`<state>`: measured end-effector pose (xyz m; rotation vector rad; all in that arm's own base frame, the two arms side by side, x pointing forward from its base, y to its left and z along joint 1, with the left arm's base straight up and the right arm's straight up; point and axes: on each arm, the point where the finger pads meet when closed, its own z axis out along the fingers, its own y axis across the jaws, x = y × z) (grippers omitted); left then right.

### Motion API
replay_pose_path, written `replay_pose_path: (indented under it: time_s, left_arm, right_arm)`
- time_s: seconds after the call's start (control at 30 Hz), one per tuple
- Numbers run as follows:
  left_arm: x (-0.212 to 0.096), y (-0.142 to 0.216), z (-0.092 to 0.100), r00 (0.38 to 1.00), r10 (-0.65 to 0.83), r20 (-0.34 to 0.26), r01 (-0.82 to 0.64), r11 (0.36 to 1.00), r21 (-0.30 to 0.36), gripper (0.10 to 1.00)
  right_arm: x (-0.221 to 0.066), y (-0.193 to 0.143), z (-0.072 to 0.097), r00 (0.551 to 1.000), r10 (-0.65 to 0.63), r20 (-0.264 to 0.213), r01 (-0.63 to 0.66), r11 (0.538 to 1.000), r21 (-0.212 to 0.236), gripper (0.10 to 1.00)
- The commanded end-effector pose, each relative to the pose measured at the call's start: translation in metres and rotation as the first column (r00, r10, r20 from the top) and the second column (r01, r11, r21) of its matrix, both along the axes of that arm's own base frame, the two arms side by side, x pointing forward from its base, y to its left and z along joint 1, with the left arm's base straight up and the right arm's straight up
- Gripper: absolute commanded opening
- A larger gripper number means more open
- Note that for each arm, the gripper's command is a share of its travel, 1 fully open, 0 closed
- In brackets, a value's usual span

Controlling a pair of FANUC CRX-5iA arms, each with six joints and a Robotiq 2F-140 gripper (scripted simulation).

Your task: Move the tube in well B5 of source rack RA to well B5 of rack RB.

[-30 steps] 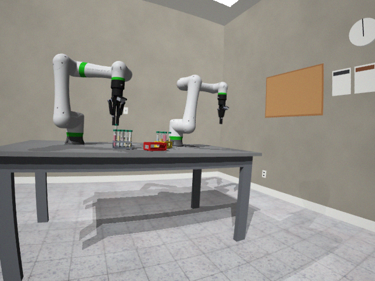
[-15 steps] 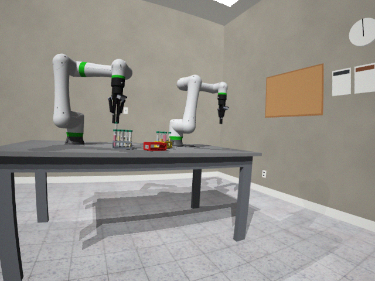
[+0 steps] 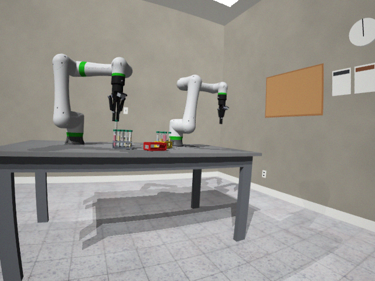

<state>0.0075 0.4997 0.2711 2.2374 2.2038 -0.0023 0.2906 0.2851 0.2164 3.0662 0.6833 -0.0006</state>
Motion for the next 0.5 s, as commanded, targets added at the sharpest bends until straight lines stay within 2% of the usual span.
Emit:
replay_pose_path:
  time_s: [0.0, 0.47]
  left_arm:
    - [0.0, 0.0, 0.001, 1.0, 0.0, 0.0, 0.0, 1.0, 0.002, 0.099]
    - [0.0, 0.0, 0.001, 1.0, 0.0, 0.0, 0.0, 1.0, 0.002, 0.099]
  right_arm:
    - [0.0, 0.0, 0.002, 1.0, 0.0, 0.001, 0.0, 1.0, 0.001, 0.099]
    - [-0.015, 0.002, 0.006, 1.0, 0.0, 0.001, 0.0, 1.0, 0.001, 0.099]
